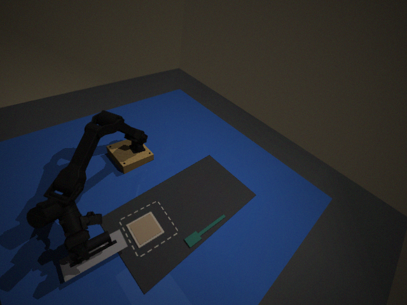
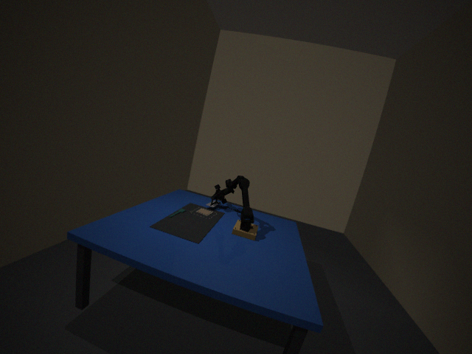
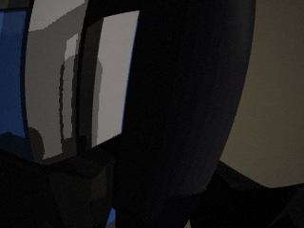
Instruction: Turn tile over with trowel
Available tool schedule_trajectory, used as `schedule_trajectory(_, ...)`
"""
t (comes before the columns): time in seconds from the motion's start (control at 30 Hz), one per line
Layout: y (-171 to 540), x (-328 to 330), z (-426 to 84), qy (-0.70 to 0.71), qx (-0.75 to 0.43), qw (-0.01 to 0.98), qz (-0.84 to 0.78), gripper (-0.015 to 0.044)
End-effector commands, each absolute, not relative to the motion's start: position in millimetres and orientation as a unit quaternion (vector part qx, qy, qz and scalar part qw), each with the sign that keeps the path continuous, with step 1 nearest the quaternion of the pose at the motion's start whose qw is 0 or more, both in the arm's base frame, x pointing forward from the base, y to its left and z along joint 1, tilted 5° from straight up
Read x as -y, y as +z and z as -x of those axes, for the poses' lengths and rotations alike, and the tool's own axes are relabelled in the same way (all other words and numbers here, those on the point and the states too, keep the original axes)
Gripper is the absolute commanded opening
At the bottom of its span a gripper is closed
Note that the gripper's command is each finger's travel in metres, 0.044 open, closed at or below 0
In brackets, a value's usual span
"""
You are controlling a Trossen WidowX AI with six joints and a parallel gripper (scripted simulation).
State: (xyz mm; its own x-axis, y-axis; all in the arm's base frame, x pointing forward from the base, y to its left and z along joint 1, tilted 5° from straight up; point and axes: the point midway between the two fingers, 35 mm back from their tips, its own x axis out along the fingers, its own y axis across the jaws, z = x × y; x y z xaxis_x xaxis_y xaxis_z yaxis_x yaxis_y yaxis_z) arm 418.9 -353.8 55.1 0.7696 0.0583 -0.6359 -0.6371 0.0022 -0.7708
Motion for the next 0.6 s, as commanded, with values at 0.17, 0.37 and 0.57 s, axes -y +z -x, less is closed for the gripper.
schedule_trajectory(0.17,60,329,-432,0.271,-0.229,0.689,0.631,0.0000)
schedule_trajectory(0.37,58,295,-447,0.288,-0.249,0.699,0.606,0.0000)
schedule_trajectory(0.57,55,261,-462,0.302,-0.270,0.702,0.586,0.0000)
